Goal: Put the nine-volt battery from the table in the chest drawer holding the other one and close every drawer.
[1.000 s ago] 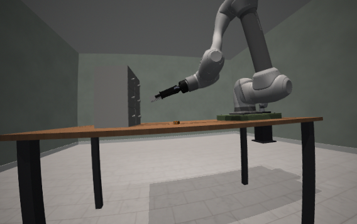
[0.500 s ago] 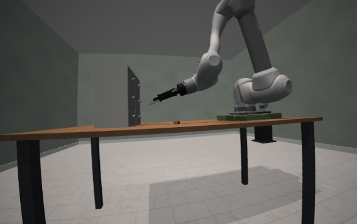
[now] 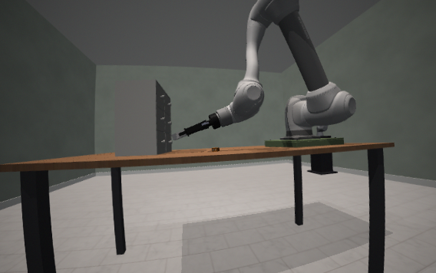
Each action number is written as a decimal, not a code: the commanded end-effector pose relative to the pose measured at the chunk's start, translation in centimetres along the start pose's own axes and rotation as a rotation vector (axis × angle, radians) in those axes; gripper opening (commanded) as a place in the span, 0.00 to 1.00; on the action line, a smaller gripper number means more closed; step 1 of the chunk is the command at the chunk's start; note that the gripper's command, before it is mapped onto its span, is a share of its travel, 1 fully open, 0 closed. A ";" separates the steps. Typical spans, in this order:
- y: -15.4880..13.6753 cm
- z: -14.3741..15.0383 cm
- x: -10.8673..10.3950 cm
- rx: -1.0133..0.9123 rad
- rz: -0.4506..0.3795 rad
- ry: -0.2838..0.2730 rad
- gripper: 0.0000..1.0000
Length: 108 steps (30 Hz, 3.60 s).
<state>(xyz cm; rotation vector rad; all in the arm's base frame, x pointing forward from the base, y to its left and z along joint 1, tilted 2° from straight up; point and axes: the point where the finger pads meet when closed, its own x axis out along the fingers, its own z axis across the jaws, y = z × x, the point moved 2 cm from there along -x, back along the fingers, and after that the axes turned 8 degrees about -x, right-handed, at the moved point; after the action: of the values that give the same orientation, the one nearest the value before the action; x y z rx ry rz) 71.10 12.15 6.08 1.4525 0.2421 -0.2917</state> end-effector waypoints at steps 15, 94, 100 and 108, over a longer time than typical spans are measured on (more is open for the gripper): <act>-1.4 -0.2 2.1 0.000 0.001 0.000 0.20; -0.2 0.0 5.4 0.000 0.001 0.000 0.08; -0.2 0.0 5.4 0.000 0.001 0.000 0.08; -0.2 0.0 5.4 0.000 0.001 0.000 0.08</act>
<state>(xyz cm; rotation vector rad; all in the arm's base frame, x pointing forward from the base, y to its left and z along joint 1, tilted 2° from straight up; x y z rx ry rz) 76.08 11.91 4.03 1.4525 0.2414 -0.2909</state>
